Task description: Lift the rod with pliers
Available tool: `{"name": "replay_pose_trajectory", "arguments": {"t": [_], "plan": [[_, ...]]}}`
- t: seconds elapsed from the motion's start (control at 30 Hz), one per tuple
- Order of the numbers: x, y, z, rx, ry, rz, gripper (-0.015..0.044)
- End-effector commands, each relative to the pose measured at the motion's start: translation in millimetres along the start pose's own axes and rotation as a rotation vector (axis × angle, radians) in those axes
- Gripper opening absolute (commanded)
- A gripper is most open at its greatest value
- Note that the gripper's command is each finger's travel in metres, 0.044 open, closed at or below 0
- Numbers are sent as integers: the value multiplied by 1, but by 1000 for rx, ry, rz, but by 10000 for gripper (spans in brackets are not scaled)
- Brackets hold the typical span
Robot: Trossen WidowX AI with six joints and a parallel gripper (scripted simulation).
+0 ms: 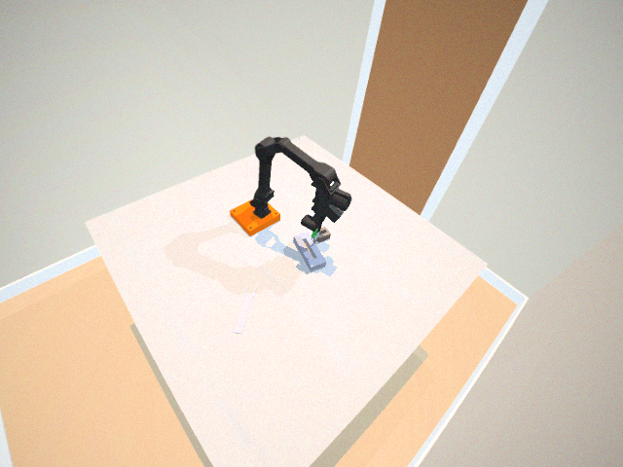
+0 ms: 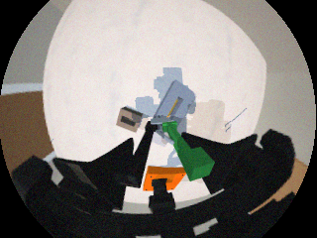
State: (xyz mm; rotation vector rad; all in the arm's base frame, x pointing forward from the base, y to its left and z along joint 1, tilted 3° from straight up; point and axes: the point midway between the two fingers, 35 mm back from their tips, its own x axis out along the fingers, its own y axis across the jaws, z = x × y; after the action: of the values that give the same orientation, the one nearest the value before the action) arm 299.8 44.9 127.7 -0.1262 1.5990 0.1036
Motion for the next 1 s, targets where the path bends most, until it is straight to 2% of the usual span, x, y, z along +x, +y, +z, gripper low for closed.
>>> {"name": "replay_pose_trajectory", "arguments": {"t": [0.0, 0.97], "plan": [[-1, -4, 0, 54, -6, -4, 318], [-2, -29, 0, 422, -11, -3, 318]]}}
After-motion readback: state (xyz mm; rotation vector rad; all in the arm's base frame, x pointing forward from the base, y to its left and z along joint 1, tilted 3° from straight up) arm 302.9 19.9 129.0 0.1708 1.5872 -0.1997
